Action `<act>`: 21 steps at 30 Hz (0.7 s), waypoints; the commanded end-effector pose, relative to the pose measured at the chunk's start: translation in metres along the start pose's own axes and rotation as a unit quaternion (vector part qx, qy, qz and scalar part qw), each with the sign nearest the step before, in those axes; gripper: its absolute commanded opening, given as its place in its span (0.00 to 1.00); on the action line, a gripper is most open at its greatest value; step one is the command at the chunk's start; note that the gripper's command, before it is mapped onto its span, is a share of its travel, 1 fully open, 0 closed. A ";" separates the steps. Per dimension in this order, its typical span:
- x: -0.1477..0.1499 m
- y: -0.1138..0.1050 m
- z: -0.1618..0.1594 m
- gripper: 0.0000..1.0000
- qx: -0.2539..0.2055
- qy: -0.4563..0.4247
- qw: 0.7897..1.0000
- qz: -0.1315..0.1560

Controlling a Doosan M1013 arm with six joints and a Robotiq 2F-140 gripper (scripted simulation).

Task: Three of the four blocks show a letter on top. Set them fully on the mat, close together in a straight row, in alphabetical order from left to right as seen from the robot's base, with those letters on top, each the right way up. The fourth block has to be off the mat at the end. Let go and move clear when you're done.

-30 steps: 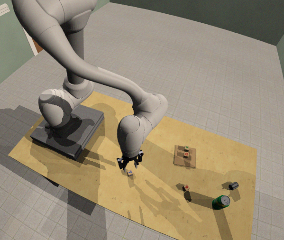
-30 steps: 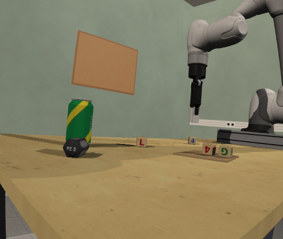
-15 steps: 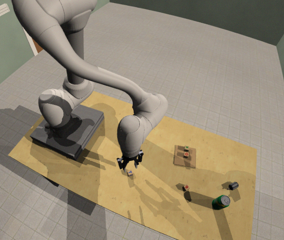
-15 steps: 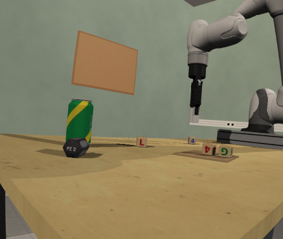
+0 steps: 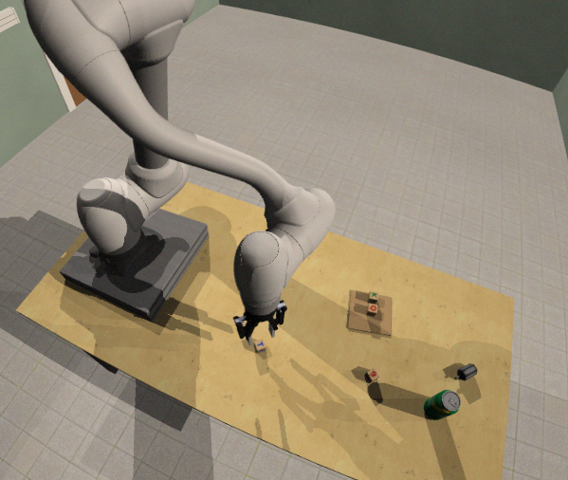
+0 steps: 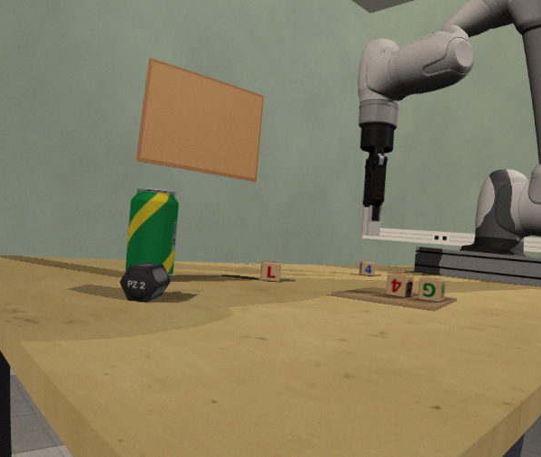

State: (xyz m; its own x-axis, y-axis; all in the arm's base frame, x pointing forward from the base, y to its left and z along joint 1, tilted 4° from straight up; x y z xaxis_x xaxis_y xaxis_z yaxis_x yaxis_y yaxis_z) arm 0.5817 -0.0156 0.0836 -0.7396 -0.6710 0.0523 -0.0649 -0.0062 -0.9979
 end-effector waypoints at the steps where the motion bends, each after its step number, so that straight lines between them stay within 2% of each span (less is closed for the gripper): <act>1: 0.002 0.008 0.000 0.46 -0.002 0.000 1.000 0.001; 21: 0.003 0.034 0.000 0.46 -0.002 0.000 1.000 0.000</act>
State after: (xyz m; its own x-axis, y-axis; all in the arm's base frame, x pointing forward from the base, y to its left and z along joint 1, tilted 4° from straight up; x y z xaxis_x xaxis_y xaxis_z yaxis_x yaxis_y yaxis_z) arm 0.5799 -0.0156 0.0577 -0.7396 -0.6710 0.0519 -0.0649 -0.0057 -0.9979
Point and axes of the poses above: the point where the finger pads meet when closed, its own y axis out along the fingers, its own x axis across the jaws, z = x × y, the point moved 6 cm from there along -y, back along the fingers, and after that the axes turned 12 degrees about y, right-handed, at the moved point
